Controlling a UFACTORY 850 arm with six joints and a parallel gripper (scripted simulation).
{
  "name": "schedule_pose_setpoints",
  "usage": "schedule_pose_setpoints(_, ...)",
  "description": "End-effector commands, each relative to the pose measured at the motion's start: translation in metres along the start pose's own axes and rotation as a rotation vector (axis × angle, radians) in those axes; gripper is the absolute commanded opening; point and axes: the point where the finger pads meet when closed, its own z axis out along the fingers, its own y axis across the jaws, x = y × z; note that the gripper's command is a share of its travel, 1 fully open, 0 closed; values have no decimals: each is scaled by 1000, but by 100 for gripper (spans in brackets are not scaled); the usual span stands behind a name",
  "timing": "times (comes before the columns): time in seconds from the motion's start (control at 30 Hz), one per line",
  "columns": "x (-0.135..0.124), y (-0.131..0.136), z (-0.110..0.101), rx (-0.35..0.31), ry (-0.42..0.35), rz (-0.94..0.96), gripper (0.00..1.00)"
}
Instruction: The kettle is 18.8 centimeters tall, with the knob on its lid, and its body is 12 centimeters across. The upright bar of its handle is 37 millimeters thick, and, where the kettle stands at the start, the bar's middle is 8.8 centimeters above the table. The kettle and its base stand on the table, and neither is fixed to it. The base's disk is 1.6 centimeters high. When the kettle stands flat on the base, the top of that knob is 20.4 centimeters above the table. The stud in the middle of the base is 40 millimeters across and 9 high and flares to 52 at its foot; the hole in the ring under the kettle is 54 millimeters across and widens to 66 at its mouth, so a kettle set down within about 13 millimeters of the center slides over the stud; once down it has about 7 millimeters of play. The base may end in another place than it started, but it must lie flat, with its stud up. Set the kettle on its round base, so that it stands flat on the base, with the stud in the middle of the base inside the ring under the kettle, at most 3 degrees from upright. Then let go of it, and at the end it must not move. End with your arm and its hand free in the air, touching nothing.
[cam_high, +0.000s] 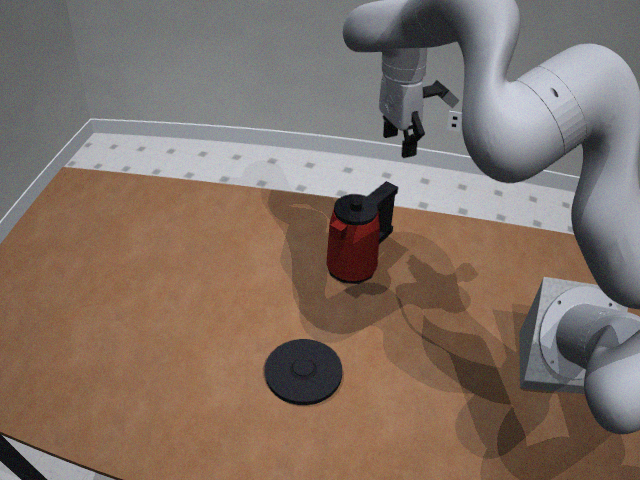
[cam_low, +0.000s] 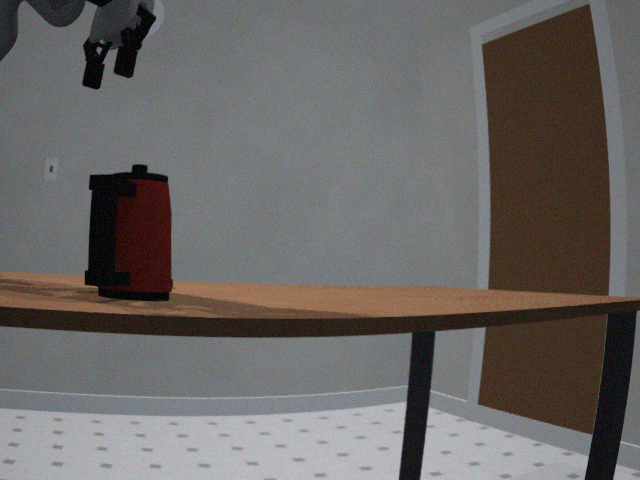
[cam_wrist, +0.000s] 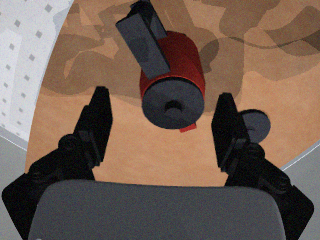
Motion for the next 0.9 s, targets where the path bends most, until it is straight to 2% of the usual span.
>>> schedule_pose_setpoints(0.0,-12,-5,-1,5,-13,-146,81)
schedule_pose_setpoints(0.53,-33,-11,1,11,-28,-397,81)
schedule_pose_setpoints(0.87,-38,-13,1,13,-31,-465,81)
